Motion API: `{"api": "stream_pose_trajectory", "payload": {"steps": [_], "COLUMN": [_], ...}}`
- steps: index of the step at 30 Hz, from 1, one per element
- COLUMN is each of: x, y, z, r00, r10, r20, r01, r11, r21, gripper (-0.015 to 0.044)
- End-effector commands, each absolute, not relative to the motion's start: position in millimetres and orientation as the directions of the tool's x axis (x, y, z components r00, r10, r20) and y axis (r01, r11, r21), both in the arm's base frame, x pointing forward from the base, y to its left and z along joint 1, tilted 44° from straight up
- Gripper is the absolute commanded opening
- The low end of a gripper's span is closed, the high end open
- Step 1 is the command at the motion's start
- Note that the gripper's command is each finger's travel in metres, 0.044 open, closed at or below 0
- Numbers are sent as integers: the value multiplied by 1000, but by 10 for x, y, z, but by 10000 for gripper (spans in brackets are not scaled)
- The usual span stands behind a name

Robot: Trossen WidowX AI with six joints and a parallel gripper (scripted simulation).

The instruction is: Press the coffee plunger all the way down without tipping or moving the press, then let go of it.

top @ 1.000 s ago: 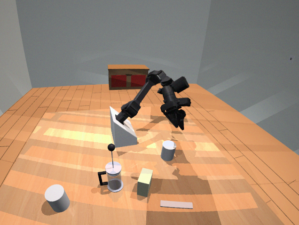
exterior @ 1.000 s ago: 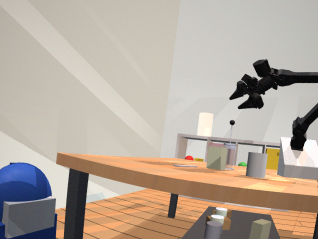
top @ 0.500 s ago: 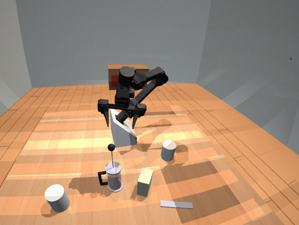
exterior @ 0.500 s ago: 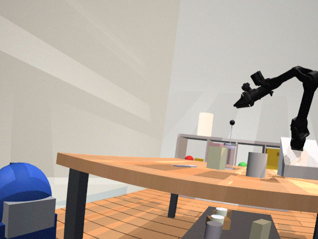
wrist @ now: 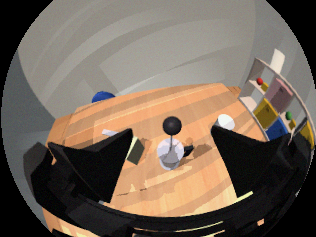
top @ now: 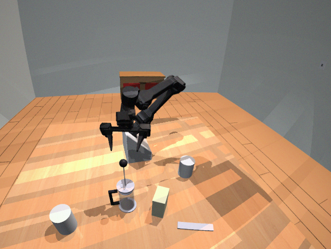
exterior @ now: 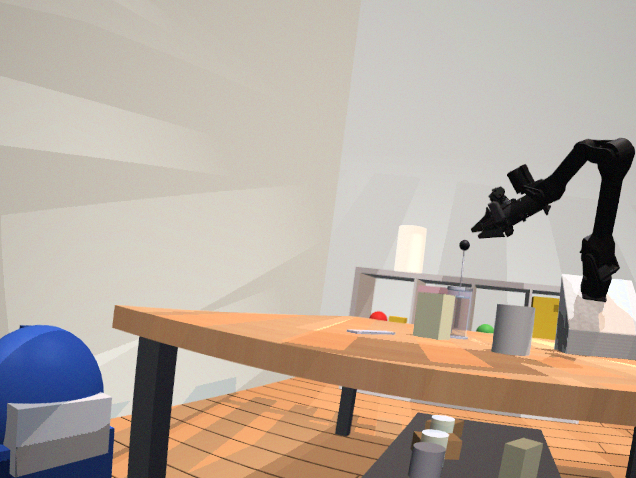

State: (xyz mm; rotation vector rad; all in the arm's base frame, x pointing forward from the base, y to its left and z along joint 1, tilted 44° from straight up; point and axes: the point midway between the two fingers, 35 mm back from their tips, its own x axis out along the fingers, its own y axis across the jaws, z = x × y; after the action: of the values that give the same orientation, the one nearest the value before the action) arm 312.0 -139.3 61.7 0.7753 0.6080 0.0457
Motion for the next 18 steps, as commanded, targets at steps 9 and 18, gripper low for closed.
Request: {"api": "stream_pose_trajectory", "payload": {"steps": [9, 18], "x": [3175, 3293], "y": [-1306, -1274], "z": [487, 416], "r00": [829, 829], "r10": [249, 249], "r20": [-501, -501], "r01": [187, 187], "r11": [720, 720], "r21": [668, 668], "gripper": [440, 440]}}
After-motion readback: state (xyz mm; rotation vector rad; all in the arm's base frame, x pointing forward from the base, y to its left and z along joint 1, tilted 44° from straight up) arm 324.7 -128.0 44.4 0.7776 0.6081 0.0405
